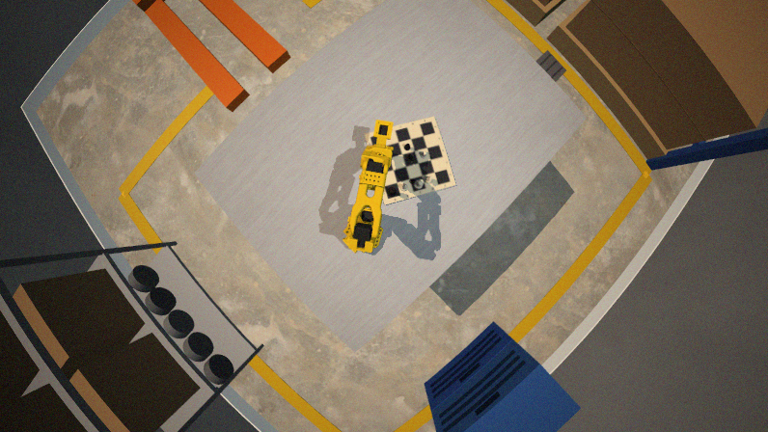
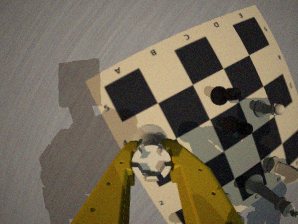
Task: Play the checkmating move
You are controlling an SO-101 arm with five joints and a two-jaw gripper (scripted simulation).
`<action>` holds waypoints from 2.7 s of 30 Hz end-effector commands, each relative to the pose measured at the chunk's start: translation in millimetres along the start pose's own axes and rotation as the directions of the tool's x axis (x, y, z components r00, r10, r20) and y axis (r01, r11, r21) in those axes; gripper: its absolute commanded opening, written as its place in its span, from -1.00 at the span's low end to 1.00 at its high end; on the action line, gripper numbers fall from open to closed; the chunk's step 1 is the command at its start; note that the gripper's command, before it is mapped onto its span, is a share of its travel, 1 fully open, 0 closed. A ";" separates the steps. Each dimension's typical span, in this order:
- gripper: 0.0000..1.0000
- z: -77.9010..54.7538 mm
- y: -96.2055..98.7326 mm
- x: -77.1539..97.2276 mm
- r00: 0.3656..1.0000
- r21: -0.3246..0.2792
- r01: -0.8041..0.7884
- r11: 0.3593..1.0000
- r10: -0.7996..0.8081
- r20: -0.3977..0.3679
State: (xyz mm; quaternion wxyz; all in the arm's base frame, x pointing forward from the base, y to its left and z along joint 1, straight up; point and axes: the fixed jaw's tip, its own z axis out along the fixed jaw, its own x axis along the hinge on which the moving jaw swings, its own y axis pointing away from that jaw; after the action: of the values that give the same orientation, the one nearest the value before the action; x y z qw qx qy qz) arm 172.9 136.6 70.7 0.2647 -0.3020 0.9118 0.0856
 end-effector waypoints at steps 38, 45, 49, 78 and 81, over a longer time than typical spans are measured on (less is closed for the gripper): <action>-1.00 36.2 2.2 30.4 1.000 -0.006 0.011 1.000 -0.011 -0.018; -1.00 36.2 2.2 30.5 1.000 -0.006 0.011 1.000 -0.011 -0.018; -1.00 36.3 2.2 30.6 1.000 -0.006 0.011 1.000 -0.011 -0.018; -1.00 42.9 2.0 35.0 1.000 -0.005 0.011 1.000 -0.011 -0.019; -1.00 42.7 2.0 35.0 1.000 -0.005 0.010 1.000 -0.010 -0.019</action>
State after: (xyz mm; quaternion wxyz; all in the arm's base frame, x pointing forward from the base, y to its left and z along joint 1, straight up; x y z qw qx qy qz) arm 171.7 135.7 21.9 0.2689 -0.3016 0.9106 0.0869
